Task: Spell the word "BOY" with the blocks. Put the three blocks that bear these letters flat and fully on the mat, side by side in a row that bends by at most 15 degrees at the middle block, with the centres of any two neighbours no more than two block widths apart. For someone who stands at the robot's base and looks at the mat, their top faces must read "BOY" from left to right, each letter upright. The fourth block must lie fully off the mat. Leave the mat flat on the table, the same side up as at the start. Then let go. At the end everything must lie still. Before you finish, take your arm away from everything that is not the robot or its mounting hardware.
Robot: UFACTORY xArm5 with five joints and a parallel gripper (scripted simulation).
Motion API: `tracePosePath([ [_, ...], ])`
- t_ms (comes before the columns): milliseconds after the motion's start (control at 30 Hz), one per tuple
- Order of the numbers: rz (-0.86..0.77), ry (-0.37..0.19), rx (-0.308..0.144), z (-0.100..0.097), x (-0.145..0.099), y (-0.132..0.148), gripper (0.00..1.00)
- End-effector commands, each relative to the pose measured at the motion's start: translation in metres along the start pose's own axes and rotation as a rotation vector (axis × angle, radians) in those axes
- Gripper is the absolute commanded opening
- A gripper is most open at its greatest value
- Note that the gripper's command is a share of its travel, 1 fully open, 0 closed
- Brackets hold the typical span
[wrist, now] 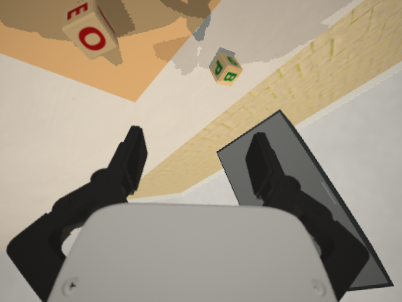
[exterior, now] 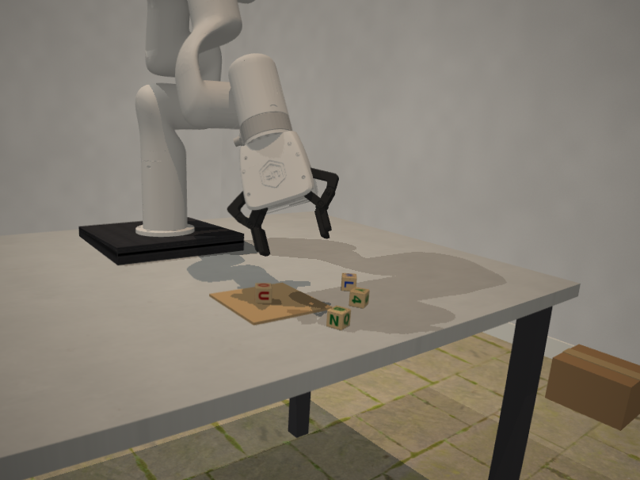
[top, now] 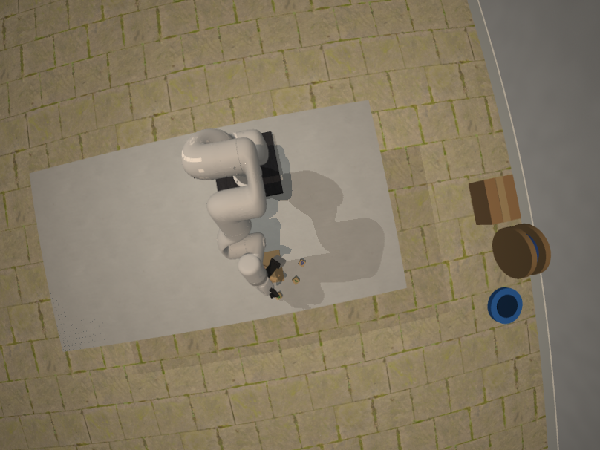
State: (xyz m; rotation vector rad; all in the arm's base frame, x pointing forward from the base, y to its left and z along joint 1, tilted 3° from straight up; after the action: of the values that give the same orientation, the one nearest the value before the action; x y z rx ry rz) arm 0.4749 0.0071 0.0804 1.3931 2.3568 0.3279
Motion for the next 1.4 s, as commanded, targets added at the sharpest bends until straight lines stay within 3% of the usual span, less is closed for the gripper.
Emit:
tracePosePath([
  [0,0.138,-0.01,-0.023,-0.003,0.001,-0.001,1.0],
  [1367,0.966,-0.001,-0.144,-0.021,0.009,-0.016,1.0],
])
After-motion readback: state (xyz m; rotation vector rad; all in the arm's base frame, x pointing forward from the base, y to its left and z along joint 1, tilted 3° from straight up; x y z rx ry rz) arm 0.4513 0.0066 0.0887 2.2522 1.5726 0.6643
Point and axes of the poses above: the point where the finger pads meet when closed, its own z axis out along the fingers, its own y axis across the jaws, x = y × z, the point moved 2 cm from there along -z, back along the fingers, and after that the axes turned 14 degrees about z, right-handed, at the moved point
